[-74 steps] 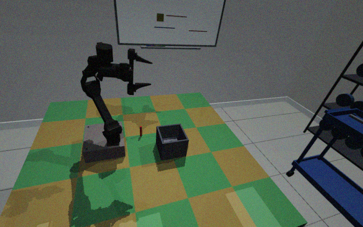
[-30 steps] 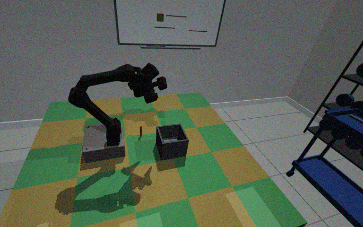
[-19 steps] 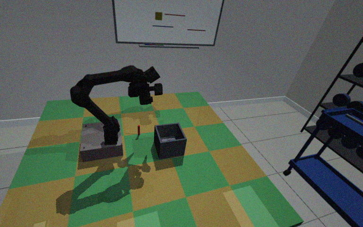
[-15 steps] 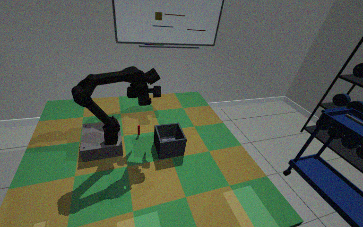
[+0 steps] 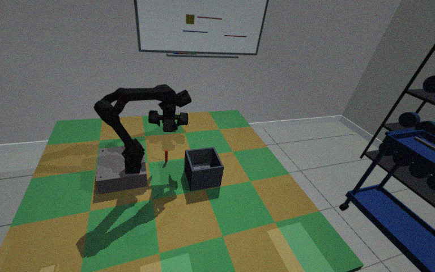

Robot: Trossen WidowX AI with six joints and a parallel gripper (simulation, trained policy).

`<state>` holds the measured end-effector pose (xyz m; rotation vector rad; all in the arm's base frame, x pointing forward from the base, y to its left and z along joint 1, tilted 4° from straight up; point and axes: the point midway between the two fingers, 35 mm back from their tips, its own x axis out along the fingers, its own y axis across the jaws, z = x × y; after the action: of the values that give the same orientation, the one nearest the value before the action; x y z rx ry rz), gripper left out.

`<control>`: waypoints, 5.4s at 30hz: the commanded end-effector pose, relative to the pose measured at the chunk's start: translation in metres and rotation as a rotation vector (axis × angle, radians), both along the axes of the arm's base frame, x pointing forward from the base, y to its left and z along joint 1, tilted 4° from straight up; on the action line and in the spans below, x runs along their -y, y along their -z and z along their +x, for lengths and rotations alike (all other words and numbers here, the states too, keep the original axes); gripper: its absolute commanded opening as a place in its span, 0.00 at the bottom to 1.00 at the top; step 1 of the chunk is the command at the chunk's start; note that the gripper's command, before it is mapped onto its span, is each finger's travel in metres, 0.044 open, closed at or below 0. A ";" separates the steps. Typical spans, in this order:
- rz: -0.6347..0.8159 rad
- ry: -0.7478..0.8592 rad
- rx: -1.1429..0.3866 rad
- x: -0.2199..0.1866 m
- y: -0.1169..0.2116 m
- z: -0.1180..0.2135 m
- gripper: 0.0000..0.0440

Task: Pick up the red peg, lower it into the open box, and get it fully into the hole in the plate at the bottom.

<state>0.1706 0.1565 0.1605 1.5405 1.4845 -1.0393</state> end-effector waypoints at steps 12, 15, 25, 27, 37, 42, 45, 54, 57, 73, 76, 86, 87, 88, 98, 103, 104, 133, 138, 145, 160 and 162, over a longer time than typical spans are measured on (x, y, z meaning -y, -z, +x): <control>-0.191 -0.155 -0.098 0.008 0.054 -0.020 0.96; -0.224 -0.187 -0.110 0.010 0.064 -0.022 0.96; -0.321 -0.278 -0.132 0.020 0.100 -0.028 0.96; -0.336 -0.293 -0.131 0.021 0.107 -0.028 0.95; -0.393 -0.348 -0.113 0.026 0.140 -0.027 0.95; -0.416 -0.355 -0.098 0.027 0.155 -0.026 0.95; -0.428 -0.354 -0.091 0.028 0.164 -0.026 0.93; -0.438 -0.368 -0.068 0.025 0.187 -0.022 0.61; -0.436 -0.380 -0.057 0.022 0.193 -0.020 0.46; -0.389 -0.411 -0.012 0.005 0.197 -0.013 0.02; -0.376 -0.399 -0.002 0.001 0.192 -0.010 0.01; -0.328 -0.362 0.051 -0.013 0.171 0.003 0.00; -0.323 -0.359 0.058 -0.015 0.169 0.004 0.00; -0.318 -0.355 0.065 -0.016 0.166 0.006 0.00; -0.266 -0.333 0.151 -0.029 0.135 0.026 0.00; -0.246 -0.329 0.207 -0.033 0.114 0.039 0.00; -0.244 -0.329 0.219 -0.033 0.110 0.041 0.00; -0.363 -0.282 0.401 0.036 0.020 0.115 0.00; -0.394 -0.273 0.386 0.054 0.019 0.122 0.00; -0.426 -0.268 0.354 0.077 0.022 0.129 0.00; -0.457 -0.280 0.278 0.115 0.033 0.140 0.00; -0.458 -0.284 0.268 0.119 0.035 0.142 0.00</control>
<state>0.3105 0.0419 0.1270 1.0724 1.1301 -0.8844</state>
